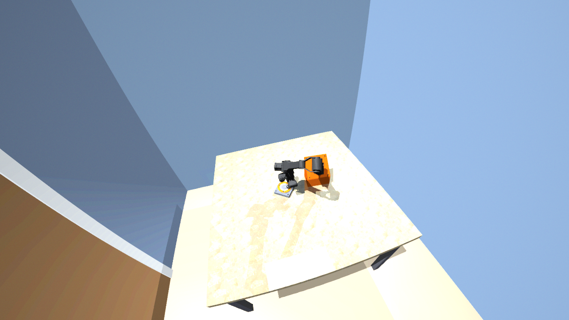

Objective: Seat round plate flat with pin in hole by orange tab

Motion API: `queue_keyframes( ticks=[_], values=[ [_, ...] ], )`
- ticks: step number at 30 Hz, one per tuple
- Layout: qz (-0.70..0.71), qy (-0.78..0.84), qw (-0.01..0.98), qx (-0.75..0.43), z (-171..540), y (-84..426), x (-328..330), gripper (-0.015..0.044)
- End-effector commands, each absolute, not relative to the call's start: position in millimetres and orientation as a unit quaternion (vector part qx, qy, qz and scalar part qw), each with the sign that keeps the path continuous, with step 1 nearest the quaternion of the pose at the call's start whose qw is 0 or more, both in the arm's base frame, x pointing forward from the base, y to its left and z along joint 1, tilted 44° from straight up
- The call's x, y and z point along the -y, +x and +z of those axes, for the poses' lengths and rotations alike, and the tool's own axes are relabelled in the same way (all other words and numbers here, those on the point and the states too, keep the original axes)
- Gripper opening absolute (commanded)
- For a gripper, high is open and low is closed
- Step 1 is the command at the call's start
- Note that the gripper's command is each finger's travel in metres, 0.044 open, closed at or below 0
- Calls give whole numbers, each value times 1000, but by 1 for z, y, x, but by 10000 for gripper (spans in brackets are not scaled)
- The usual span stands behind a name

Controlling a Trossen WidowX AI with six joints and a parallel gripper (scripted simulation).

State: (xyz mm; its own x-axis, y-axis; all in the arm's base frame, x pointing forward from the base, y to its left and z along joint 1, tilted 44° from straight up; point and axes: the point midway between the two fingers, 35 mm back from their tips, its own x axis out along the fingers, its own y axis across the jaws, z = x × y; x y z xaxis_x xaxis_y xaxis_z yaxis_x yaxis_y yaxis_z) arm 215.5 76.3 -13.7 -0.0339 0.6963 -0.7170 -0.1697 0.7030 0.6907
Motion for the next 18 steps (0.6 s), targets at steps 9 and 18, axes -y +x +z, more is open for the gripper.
queue_keyframes(
  ticks=[9,18],
  values=[
    [322,201,666,-643,-25,221,-65,0],
    [322,201,666,-643,-29,226,-61,0]
  ],
)
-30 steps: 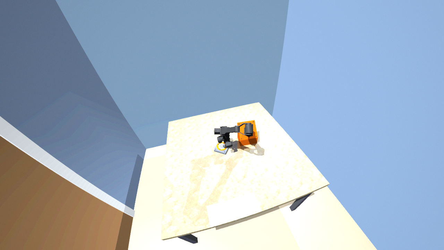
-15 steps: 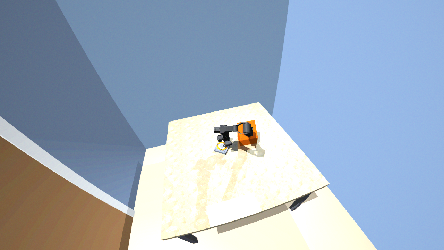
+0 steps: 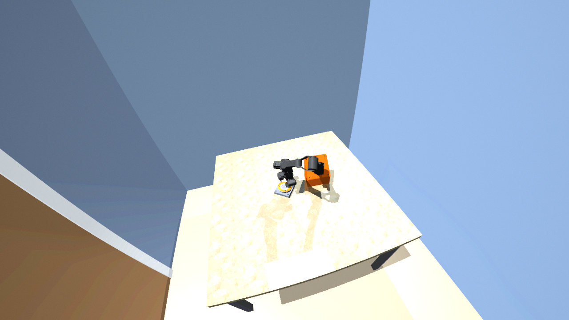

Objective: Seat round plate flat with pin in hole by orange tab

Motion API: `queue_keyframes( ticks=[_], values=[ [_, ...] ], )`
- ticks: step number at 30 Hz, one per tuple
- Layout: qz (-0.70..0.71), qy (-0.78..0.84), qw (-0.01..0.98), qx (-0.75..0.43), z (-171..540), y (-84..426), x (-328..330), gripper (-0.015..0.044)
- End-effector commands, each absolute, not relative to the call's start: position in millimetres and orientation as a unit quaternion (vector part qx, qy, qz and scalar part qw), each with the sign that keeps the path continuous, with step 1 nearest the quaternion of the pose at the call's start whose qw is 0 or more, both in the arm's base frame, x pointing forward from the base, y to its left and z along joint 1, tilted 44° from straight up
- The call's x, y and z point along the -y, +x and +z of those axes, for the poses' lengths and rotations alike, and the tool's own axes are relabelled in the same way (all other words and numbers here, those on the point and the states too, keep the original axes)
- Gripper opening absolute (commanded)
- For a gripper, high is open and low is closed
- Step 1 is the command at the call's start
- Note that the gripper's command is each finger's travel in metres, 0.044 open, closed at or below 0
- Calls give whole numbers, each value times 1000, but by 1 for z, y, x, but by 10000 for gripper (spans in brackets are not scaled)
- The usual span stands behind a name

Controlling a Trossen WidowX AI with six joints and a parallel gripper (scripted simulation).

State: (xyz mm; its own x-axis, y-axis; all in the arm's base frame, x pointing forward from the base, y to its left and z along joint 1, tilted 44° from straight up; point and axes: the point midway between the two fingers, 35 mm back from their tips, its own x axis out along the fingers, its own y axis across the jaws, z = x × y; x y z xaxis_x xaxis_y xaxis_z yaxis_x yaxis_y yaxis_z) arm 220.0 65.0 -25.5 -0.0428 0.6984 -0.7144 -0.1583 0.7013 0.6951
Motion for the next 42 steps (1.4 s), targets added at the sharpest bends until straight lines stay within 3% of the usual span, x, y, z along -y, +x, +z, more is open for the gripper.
queue_keyframes(
  ticks=[1,42],
  values=[
    [322,201,666,-643,-29,226,-60,0],
    [320,202,667,-642,-5,234,-28,0]
  ],
)
